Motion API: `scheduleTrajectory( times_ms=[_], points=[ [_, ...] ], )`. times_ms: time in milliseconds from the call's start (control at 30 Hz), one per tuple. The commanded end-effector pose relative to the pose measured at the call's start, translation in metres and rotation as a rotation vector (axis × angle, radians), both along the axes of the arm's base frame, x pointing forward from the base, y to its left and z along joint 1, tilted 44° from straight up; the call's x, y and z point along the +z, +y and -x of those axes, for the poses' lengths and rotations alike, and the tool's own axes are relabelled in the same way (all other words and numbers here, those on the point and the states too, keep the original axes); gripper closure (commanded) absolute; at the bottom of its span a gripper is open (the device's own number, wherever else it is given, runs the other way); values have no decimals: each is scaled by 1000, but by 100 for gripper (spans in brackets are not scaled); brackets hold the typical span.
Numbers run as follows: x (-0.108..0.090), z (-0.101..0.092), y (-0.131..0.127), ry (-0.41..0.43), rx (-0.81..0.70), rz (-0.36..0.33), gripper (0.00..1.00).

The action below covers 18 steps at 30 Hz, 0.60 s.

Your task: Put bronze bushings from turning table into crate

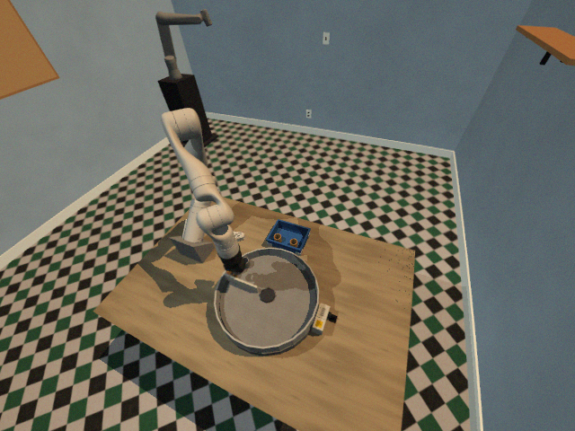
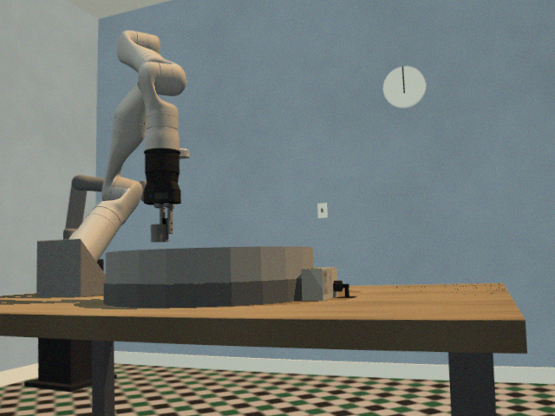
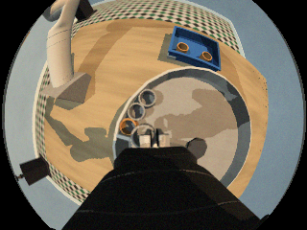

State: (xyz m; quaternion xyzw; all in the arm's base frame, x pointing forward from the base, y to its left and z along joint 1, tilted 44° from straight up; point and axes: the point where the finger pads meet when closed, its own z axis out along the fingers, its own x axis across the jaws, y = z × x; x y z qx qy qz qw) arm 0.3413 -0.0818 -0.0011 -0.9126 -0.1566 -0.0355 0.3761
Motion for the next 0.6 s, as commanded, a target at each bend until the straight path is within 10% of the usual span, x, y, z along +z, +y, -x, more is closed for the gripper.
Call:
scheduleTrajectory(
  times_ms=[0,567],
  points=[
    [4,-1,-5,-1,-1,1,100],
    [19,-11,-20,-1,-1,1,100]
  ],
)
